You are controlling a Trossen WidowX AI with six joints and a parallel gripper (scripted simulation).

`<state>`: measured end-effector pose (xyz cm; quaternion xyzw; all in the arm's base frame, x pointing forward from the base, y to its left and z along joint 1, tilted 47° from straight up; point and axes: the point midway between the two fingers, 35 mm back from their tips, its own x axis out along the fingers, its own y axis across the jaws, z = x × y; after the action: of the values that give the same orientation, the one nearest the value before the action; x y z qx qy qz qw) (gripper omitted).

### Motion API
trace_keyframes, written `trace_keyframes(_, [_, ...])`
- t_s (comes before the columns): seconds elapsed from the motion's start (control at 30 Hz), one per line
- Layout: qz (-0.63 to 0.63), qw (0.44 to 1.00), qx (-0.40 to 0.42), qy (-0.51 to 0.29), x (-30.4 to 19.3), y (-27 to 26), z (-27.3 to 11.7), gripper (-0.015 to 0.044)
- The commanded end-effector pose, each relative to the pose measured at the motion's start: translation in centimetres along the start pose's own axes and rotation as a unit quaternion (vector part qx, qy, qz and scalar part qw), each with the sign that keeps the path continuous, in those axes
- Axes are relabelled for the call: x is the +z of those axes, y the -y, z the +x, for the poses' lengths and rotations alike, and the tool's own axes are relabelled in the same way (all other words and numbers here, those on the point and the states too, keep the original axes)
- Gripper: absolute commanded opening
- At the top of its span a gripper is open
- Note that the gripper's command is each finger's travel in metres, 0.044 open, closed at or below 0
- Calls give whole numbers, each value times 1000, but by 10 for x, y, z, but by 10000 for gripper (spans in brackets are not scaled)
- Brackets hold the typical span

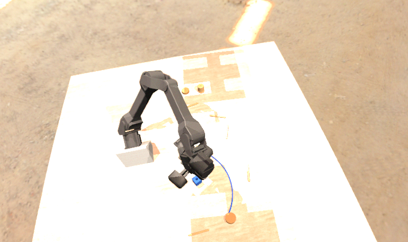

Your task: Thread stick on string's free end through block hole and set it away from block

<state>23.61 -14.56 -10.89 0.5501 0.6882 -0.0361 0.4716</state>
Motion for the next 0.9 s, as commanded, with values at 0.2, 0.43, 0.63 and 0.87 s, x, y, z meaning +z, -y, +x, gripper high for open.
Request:
trace_keyframes(0.2, [569,822,-5,4,7,2,-6,440])
trace_keyframes(0.43, [728,685,-4,5,8,2,-8,440])
trace_keyframes(0.63, [775,632,-4,5,8,2,-9,440])
trace_keyframes(0.87, [775,632,-4,5,8,2,-9,440])
